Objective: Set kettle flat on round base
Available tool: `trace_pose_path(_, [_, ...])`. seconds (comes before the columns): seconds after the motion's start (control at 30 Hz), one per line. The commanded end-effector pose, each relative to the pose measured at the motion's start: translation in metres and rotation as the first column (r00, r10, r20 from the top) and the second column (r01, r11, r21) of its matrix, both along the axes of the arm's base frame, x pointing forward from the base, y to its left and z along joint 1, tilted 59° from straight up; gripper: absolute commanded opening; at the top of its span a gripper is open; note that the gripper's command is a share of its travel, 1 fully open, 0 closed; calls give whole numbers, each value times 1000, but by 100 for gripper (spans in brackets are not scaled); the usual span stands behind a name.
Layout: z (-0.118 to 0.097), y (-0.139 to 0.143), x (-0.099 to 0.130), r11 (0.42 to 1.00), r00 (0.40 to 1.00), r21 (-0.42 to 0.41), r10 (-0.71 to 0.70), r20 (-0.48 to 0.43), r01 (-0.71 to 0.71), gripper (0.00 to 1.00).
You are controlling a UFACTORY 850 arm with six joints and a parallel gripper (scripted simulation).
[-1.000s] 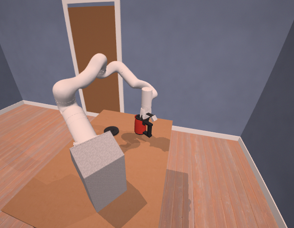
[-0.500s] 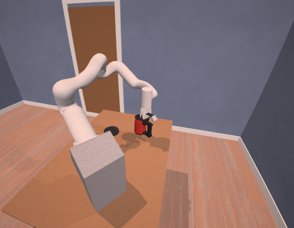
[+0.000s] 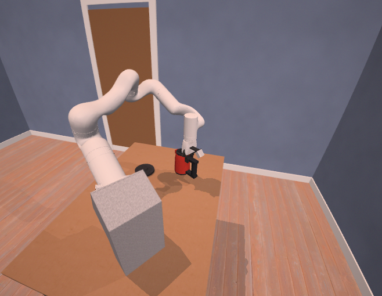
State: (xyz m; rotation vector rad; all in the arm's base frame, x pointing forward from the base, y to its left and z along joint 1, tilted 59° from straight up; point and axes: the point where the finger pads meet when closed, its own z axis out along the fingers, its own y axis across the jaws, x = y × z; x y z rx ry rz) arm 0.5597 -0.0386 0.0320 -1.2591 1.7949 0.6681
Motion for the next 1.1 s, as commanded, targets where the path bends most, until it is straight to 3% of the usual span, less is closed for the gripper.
trace_pose_path(0.0, [1, -1, 0, 1000, 1000, -1, -1, 1, 1, 0])
trace_pose_path(1.07, [23, 20, -15, 1000, 1000, -1, -1, 1, 1, 0])
